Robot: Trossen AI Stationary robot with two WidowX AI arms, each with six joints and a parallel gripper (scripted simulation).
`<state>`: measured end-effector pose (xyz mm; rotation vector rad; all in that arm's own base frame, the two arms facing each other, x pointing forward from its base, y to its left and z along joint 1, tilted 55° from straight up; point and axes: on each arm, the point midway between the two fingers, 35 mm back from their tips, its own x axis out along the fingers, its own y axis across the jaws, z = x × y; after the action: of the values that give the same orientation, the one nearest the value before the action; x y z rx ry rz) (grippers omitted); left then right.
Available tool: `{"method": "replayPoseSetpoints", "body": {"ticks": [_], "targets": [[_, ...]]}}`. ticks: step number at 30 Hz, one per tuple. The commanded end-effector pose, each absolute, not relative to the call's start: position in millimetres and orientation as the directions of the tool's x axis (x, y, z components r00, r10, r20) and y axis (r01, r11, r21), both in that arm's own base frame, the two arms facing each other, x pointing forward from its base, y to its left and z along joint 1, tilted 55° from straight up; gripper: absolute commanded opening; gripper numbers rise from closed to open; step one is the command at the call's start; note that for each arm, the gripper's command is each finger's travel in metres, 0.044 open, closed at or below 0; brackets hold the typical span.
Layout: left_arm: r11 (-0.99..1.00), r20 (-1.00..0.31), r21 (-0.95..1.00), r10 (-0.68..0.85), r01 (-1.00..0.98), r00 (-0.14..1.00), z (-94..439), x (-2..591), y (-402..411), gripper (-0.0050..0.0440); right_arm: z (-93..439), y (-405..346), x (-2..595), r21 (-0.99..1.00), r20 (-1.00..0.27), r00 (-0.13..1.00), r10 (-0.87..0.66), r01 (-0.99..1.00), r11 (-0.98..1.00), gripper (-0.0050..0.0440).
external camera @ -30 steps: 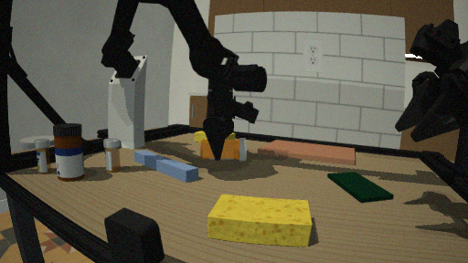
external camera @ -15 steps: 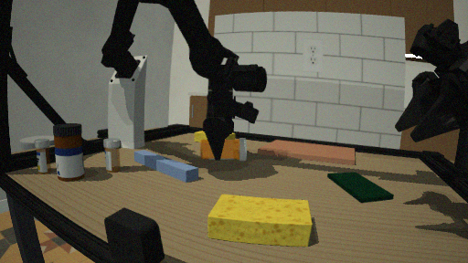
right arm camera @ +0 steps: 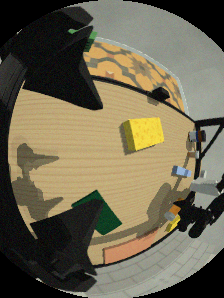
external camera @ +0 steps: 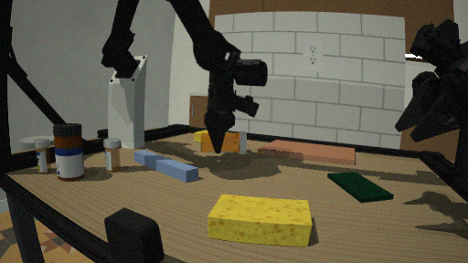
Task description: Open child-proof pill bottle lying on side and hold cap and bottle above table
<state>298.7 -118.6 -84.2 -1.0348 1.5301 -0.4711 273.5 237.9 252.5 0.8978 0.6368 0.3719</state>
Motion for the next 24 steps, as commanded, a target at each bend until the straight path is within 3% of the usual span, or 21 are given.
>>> {"method": "replayPoseSetpoints", "body": {"ticks": [1,24], "targets": [[0.535,-0.587,-0.777,-0.806,-0.333,0.074,-75.0,303.3,-105.4,0.0,252.4,238.0,273.5,0.815,-0.354,0.757,0.549,-0.039,0.579,0.044],[0.523,-0.574,-0.785,-0.816,-0.332,0.073,-23.7,292.0,-41.9,0.0,252.4,238.0,273.5,0.815,-0.354,0.757,0.549,-0.039,0.579,0.044]]}}
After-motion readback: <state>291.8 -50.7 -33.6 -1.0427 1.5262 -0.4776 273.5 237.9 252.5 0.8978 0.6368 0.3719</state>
